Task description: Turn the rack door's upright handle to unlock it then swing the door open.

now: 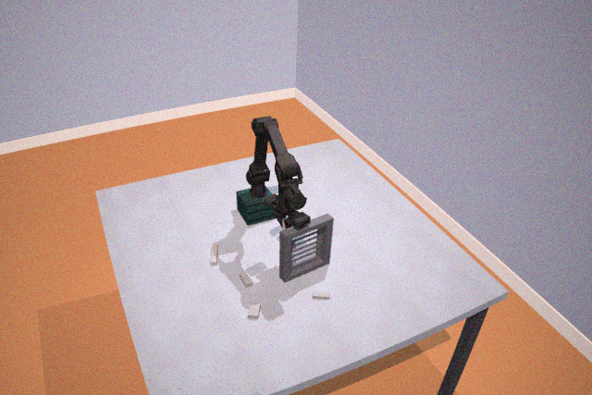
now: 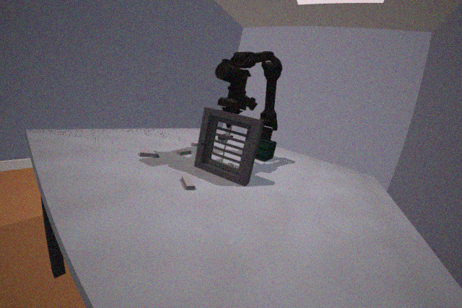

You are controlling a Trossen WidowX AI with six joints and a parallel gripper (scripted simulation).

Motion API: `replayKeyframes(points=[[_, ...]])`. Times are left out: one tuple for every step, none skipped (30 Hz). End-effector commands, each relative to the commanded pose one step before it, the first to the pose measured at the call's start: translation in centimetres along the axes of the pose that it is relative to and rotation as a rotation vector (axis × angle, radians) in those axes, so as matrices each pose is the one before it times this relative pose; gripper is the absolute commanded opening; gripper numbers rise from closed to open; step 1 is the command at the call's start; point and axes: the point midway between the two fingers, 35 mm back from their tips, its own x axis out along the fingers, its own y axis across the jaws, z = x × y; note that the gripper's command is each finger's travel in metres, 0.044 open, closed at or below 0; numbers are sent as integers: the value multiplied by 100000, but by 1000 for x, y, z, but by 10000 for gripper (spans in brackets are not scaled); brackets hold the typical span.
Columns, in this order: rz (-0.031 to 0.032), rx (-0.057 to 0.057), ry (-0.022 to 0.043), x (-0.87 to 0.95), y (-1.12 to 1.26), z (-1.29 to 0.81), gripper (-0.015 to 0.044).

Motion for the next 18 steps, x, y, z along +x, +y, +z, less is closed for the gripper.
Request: replayKeyframes(points=[[38, 5931, 27, 8, 168, 145, 10], [5, 2043, -4, 0, 58, 44, 10], [5, 2038, -4, 0, 58, 42, 10], [5, 2043, -4, 0, 60, 41, 10], [5, 2043, -4, 0, 60, 40, 10], [6, 2042, -3, 1, 62, 39, 10], [6, 2047, -3, 1, 63, 37, 10], [6, 2047, -3, 1, 64, 36, 10], [6, 2086, -4, 1, 70, 38, 10], [6, 2091, -4, 1, 71, 37, 10], [6, 2091, -3, 1, 72, 35, 10], [7, 2089, -4, 1, 85, 42, 10], [7, 2090, -4, 1, 86, 40, 10], [7, 2090, -4, 2, 87, 38, 10], [9, 1987, -5, 1, 110, 53, 10], [10, 1989, -5, 1, 111, 50, 10], [10, 1989, -5, 2, 113, 48, 10], [11, 1967, -6, 1, 130, 56, 10]])
